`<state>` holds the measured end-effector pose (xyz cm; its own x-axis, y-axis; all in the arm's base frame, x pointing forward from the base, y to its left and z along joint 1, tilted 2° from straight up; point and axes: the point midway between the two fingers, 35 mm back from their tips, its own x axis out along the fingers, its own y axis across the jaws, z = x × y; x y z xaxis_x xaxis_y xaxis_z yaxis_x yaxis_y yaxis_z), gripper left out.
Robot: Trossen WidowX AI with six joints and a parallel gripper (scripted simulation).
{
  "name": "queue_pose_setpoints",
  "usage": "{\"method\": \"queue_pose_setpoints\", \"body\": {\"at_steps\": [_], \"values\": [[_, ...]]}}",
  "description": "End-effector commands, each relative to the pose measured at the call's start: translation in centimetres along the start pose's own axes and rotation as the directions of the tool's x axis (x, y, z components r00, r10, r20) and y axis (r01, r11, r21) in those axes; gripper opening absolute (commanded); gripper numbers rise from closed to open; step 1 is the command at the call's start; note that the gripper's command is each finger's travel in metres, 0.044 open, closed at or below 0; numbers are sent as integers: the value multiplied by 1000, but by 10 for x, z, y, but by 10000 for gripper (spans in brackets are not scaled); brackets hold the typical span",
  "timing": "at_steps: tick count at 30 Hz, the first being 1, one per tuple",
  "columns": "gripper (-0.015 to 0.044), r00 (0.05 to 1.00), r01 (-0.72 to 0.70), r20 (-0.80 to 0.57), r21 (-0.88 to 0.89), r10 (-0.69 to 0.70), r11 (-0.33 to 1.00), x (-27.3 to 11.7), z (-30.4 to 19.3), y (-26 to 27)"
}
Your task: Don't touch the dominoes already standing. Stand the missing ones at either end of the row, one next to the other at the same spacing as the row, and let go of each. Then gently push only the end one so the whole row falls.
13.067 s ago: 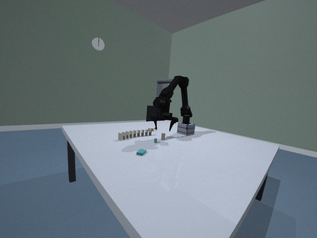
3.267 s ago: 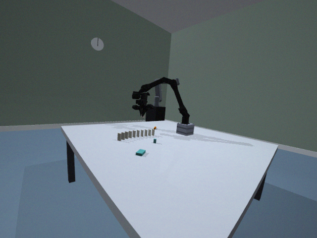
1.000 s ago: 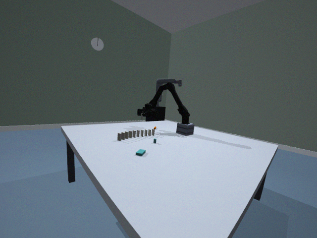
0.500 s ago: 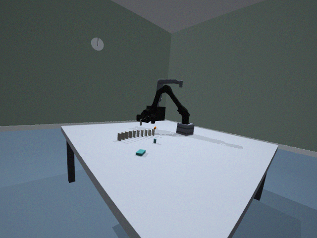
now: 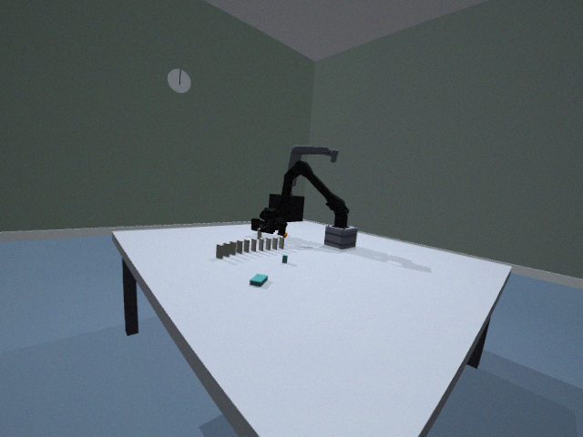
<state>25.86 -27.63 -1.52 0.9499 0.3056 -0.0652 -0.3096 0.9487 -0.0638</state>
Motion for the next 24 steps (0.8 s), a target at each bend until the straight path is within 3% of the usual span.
{"method": "queue_pose_setpoints", "body": {"at_steps": [1,8,24], "values": [[21,1000,1,-2,11,-1,1000,1,-5,2],[21,1000,1,-2,11,-1,1000,1,-5,2],[440,1000,1,-2,10,0,1000,1,-3,2]]}}
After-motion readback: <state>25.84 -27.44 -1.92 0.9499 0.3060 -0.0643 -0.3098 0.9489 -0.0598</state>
